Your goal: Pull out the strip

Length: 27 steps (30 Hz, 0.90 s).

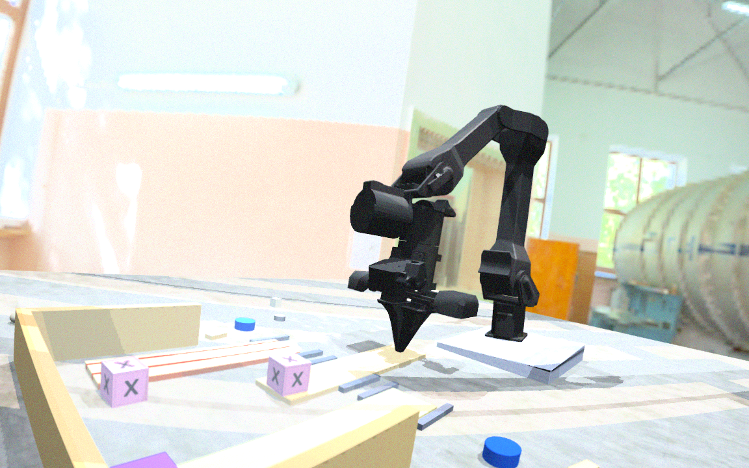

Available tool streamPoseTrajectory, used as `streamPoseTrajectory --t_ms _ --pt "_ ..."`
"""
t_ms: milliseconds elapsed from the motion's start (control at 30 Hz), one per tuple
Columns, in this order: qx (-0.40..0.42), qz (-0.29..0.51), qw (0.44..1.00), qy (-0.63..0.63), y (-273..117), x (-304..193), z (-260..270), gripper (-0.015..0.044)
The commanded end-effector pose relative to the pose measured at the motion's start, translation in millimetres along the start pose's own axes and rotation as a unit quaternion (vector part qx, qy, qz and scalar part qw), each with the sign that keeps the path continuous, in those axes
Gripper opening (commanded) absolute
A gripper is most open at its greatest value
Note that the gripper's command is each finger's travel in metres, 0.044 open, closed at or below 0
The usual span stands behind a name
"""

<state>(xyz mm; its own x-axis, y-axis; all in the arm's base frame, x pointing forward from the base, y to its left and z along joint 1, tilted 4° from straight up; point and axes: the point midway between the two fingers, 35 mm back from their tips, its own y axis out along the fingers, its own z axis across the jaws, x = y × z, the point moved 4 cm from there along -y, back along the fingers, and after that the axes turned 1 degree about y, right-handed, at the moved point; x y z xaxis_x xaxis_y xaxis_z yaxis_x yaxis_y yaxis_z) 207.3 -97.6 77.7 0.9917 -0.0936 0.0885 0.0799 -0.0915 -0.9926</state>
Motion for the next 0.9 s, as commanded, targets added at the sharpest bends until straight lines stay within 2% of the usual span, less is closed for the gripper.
streamPoseTrajectory --t_ms 0,867 --pt "0.005 0.017 1.0 -0.001 5.1 -14.4 2.4 0.0" --pt "0.005 0.018 1.0 -0.001 4.3 -39.8 2.4 0.0"
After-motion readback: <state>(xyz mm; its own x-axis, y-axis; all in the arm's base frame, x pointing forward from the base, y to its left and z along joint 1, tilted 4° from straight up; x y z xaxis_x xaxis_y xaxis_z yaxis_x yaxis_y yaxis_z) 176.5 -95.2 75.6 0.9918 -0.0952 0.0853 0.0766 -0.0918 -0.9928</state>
